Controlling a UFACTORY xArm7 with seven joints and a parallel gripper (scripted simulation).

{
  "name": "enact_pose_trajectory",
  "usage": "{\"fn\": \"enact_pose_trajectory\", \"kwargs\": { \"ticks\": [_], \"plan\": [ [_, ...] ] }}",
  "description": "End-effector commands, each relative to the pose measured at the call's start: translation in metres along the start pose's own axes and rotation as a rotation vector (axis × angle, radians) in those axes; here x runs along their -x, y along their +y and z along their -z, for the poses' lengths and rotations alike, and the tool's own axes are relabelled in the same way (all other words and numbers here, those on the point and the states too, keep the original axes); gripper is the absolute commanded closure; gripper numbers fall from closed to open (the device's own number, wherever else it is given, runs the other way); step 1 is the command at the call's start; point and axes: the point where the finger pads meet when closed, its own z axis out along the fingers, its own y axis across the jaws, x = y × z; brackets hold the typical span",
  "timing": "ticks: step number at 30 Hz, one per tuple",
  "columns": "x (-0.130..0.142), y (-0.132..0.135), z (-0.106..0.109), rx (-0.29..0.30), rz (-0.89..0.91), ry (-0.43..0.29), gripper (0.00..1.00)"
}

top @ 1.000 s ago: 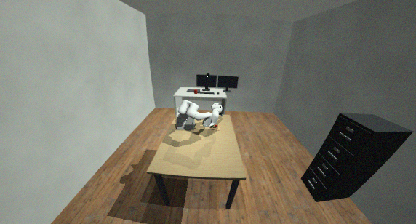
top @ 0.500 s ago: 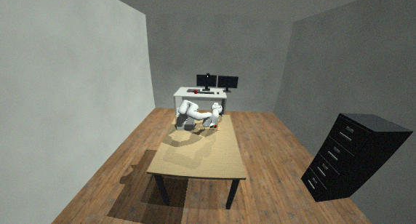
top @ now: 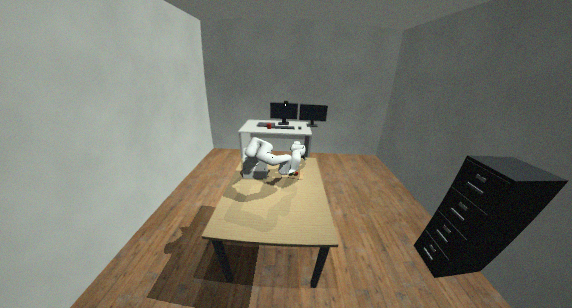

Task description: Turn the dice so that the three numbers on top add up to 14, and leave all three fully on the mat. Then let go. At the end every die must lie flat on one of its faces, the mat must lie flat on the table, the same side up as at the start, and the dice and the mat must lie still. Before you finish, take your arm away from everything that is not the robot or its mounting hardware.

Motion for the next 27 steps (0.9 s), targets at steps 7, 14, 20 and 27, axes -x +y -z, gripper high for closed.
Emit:
{"fn": "enact_pose_trajectory", "kwargs": {
  "ticks": [7, 14, 20, 27],
  "plan": [
    [-0.0012, -0.0007, 0.0023, -0.002, 0.000, 0.004, 0.58],
    [-0.0012, -0.0007, 0.0023, -0.002, 0.000, 0.004, 0.79],
    [-0.0012, -0.0007, 0.0023, -0.002, 0.000, 0.004, 0.79],
    [-0.0012, -0.0007, 0.0023, -0.002, 0.000, 0.004, 0.79]
  ]
}}
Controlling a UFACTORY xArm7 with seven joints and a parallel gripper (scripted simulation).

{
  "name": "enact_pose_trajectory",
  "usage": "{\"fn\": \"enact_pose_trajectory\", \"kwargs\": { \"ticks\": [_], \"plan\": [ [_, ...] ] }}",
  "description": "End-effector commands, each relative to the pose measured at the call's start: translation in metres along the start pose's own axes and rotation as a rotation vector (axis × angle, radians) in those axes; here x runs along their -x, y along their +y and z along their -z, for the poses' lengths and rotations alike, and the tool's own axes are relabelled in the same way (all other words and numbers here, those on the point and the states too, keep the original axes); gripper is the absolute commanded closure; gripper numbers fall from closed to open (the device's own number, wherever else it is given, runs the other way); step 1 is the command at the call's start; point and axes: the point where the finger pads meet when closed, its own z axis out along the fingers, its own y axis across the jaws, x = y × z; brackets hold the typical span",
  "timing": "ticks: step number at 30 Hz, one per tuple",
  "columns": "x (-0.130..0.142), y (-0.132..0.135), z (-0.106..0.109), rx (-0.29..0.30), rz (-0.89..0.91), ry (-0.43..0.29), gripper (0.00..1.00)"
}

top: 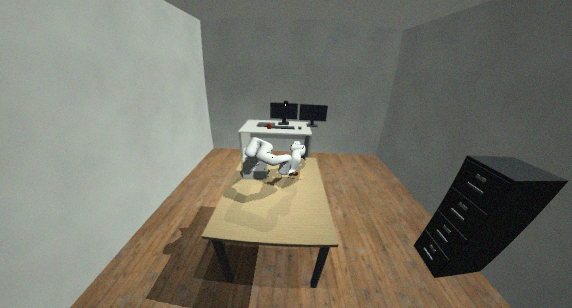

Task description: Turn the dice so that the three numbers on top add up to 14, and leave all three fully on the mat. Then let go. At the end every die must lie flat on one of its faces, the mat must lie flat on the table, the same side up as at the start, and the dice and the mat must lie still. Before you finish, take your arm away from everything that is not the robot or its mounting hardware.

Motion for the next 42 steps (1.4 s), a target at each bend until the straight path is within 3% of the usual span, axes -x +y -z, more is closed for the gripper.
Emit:
{"fn": "enact_pose_trajectory", "kwargs": {
  "ticks": [1, 21, 25, 32, 42],
  "plan": [
    [-0.001, 0.000, 0.002, -0.001, 0.000, 0.003, 0.79],
    [-0.001, 0.000, 0.005, -0.001, 0.000, 0.003, 0.79],
    [-0.001, 0.000, 0.023, -0.001, 0.000, 0.003, 0.79],
    [-0.001, 0.000, 0.074, -0.001, 0.000, 0.003, 0.79],
    [-0.001, 0.000, 0.102, -0.001, 0.000, 0.003, 0.79]
  ]
}}
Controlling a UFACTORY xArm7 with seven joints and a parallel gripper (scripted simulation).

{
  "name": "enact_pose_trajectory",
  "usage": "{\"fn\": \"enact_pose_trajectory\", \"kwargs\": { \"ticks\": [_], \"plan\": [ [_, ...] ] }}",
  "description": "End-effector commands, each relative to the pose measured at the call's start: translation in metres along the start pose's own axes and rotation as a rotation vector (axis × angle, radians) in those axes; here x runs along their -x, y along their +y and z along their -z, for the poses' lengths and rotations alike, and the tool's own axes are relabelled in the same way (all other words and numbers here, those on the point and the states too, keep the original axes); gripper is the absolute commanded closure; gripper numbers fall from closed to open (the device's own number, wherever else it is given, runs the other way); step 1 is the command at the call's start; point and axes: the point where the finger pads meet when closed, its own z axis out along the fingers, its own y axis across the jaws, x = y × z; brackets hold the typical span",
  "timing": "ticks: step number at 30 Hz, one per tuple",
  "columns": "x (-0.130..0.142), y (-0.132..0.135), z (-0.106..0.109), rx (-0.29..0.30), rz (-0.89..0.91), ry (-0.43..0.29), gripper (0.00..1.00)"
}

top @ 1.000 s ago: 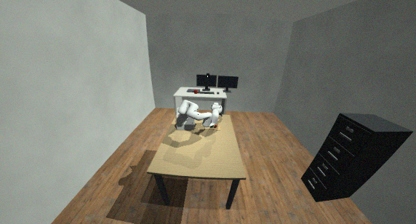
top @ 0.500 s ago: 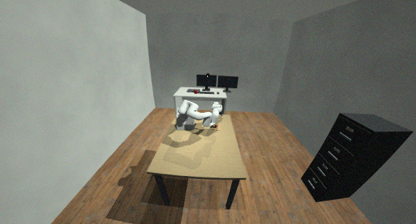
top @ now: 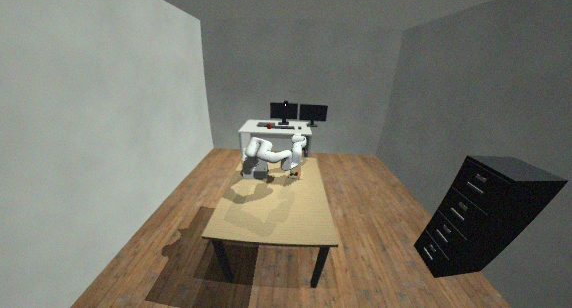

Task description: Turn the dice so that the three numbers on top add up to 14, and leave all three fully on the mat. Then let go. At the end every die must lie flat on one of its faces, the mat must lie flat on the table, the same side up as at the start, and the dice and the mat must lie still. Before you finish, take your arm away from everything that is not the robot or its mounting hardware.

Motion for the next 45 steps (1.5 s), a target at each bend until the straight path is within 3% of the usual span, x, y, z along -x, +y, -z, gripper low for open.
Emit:
{"fn": "enact_pose_trajectory", "kwargs": {
  "ticks": [1, 10, 11, 13, 15, 16, 18, 19, 23, 45],
  "plan": [
    [0.000, 0.000, 0.011, -0.001, 0.000, 0.002, 0.79],
    [-0.001, 0.002, 0.011, -0.002, -0.004, 0.002, 0.79],
    [-0.003, 0.011, 0.012, -0.004, -0.026, 0.002, 0.79],
    [-0.009, 0.057, 0.014, -0.010, -0.134, 0.003, 0.79],
    [-0.009, 0.057, 0.014, -0.010, -0.134, 0.003, 0.79],
    [-0.010, 0.087, 0.015, -0.009, -0.202, 0.004, 0.79],
    [-0.010, 0.087, 0.015, -0.009, -0.202, 0.004, 0.79],
    [-0.010, 0.114, 0.015, -0.006, -0.263, 0.004, 0.79],
    [-0.008, 0.143, 0.015, 0.000, -0.326, 0.003, 0.79],
    [-0.007, 0.144, 0.007, -0.002, -0.330, 0.002, 0.79]
  ]
}}
